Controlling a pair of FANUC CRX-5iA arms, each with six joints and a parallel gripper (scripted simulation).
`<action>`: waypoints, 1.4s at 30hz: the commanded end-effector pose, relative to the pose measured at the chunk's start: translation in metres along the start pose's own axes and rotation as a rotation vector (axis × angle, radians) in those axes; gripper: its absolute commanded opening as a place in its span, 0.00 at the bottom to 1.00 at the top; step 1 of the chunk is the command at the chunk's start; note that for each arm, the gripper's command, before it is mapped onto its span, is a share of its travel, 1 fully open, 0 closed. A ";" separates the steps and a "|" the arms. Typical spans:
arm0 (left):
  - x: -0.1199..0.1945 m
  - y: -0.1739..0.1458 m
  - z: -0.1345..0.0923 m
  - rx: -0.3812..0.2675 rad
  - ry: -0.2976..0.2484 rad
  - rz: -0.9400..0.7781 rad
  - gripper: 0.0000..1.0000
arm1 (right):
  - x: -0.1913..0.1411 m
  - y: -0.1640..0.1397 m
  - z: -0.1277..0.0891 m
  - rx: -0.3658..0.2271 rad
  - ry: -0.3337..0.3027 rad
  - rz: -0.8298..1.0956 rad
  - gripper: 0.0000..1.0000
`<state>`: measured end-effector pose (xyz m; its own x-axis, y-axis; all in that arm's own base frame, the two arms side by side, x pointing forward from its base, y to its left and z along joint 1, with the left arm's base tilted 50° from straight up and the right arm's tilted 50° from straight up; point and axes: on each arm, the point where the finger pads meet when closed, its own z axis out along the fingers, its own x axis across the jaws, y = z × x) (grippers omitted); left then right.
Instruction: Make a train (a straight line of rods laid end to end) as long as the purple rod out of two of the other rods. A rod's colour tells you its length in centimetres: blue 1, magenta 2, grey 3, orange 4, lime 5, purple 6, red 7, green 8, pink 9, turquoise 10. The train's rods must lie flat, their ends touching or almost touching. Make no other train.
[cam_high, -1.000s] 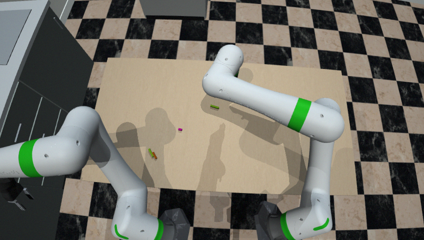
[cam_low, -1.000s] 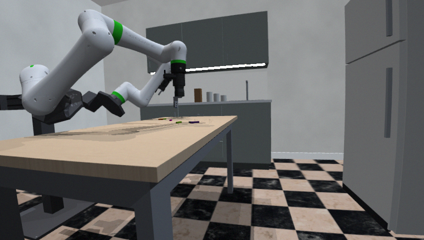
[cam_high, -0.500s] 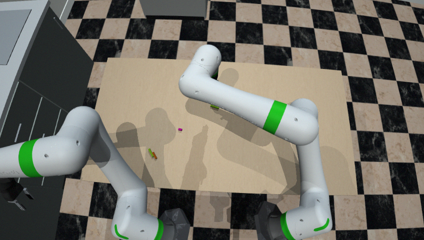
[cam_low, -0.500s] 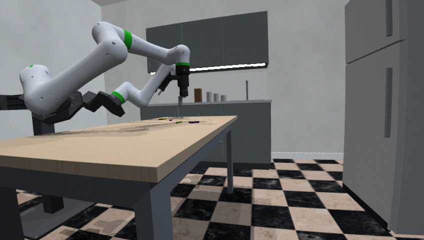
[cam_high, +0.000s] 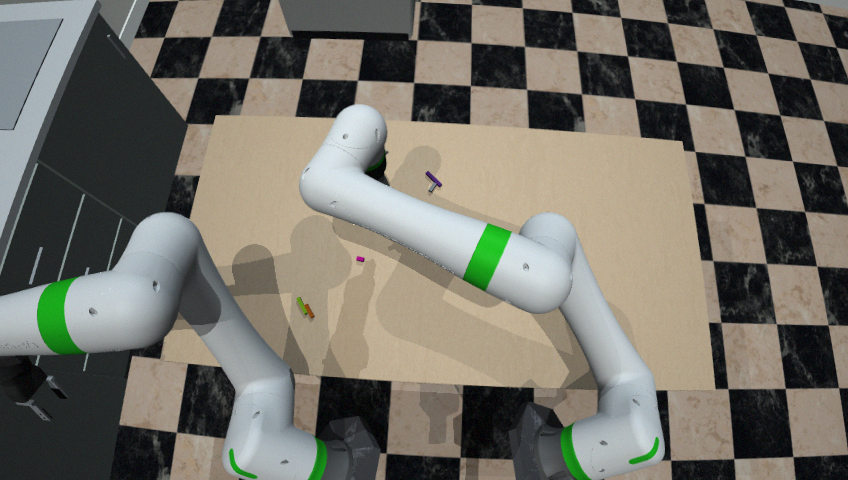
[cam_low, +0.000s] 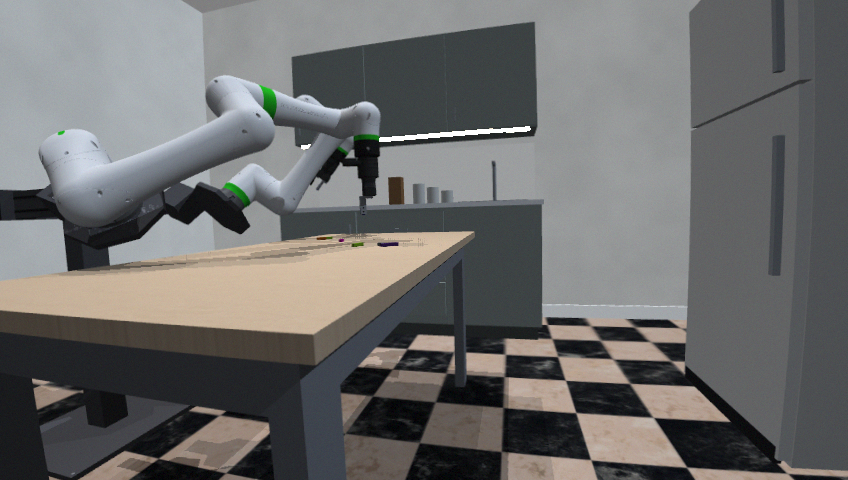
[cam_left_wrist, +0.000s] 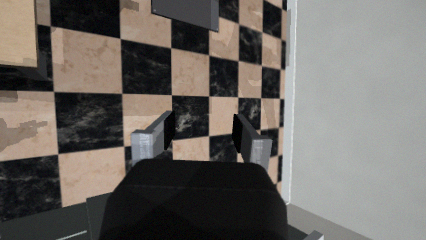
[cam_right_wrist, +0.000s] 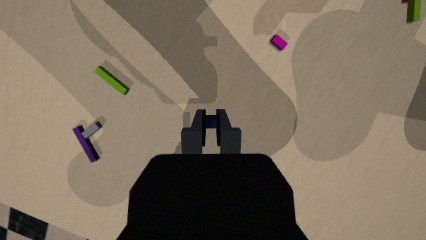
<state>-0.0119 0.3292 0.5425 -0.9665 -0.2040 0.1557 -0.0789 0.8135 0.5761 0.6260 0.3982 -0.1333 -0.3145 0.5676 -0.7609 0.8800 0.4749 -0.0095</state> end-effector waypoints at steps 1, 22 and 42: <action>0.000 0.000 -0.001 -0.001 0.000 0.000 1.00 | 0.008 0.003 -0.001 0.012 -0.004 0.008 0.24; 0.000 0.000 -0.001 -0.001 0.000 0.000 1.00 | 0.009 0.003 0.008 0.012 -0.004 0.008 0.24; 0.000 0.000 -0.001 -0.001 0.000 0.000 1.00 | 0.009 0.003 0.077 0.012 -0.004 0.008 0.24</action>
<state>-0.0119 0.3292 0.5425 -0.9665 -0.2040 0.1557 -0.0789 0.8135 0.5761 0.6501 0.3569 -0.1853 -0.3064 0.5680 -0.7639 0.8877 0.4603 -0.0138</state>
